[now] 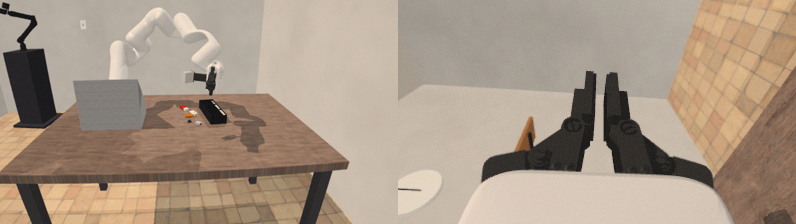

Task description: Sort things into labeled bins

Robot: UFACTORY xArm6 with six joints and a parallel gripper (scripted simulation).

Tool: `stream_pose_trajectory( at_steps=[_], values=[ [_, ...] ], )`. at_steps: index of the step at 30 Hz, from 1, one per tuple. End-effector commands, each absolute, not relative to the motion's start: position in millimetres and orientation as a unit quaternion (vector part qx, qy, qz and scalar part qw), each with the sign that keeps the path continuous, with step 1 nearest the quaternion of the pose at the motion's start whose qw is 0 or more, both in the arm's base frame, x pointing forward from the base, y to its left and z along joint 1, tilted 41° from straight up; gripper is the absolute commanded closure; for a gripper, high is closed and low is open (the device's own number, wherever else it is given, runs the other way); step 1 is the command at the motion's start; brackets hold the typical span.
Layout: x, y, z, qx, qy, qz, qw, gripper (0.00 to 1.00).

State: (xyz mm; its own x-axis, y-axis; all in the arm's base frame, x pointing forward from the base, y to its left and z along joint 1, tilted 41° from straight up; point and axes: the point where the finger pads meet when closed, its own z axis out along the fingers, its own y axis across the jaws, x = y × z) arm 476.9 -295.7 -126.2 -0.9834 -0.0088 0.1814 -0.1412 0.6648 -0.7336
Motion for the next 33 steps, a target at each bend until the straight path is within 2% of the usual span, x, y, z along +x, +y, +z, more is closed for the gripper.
stream_pose_trajectory(
  at_steps=[1,33],
  values=[
    [471.4,-294.8,-119.3,-0.014,-0.914,0.397,0.079,0.93],
    [411.4,-245.4,-80.0,-0.392,-0.862,0.311,0.088,0.93]
  ],
)
